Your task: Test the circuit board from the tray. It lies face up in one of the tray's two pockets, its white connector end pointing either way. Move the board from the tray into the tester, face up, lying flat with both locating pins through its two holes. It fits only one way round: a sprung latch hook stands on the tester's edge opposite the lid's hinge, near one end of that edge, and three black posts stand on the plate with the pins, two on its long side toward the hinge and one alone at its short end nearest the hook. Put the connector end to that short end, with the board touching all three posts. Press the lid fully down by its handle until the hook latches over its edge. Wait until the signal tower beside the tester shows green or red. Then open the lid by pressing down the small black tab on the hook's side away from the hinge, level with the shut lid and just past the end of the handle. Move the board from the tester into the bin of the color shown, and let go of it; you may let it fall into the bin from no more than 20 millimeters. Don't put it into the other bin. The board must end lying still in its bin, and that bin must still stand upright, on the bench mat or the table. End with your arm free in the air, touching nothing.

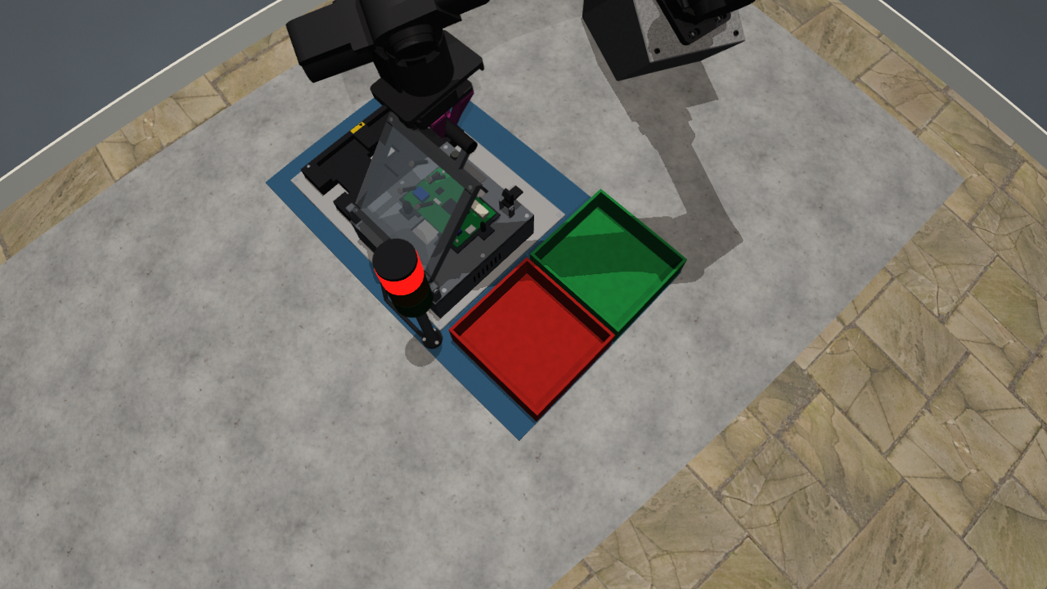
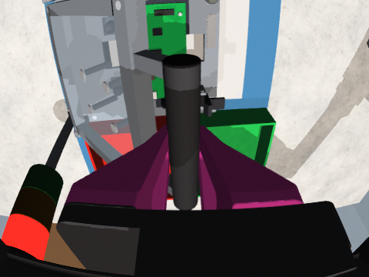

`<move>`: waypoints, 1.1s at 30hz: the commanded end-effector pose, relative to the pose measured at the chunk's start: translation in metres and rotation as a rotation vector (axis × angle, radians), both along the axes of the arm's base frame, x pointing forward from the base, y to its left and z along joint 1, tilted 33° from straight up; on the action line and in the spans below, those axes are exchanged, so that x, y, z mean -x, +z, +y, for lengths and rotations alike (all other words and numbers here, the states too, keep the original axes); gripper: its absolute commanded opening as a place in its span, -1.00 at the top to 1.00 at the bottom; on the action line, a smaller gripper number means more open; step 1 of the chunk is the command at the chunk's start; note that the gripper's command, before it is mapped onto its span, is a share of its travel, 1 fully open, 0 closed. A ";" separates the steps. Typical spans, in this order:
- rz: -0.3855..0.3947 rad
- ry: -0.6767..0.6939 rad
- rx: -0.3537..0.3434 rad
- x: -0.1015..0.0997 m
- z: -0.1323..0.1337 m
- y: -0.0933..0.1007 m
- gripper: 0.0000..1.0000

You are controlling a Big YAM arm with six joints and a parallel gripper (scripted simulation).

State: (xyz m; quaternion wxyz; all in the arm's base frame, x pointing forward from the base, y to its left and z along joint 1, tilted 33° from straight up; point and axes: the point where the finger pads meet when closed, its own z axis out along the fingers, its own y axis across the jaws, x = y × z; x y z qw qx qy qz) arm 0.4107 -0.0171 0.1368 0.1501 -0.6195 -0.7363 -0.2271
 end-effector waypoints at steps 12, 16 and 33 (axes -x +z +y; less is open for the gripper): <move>-0.150 -0.049 0.015 -0.058 -0.018 0.047 1.00; -0.150 -0.049 0.015 -0.058 -0.018 0.047 1.00; -0.150 -0.048 0.015 -0.058 -0.017 0.047 1.00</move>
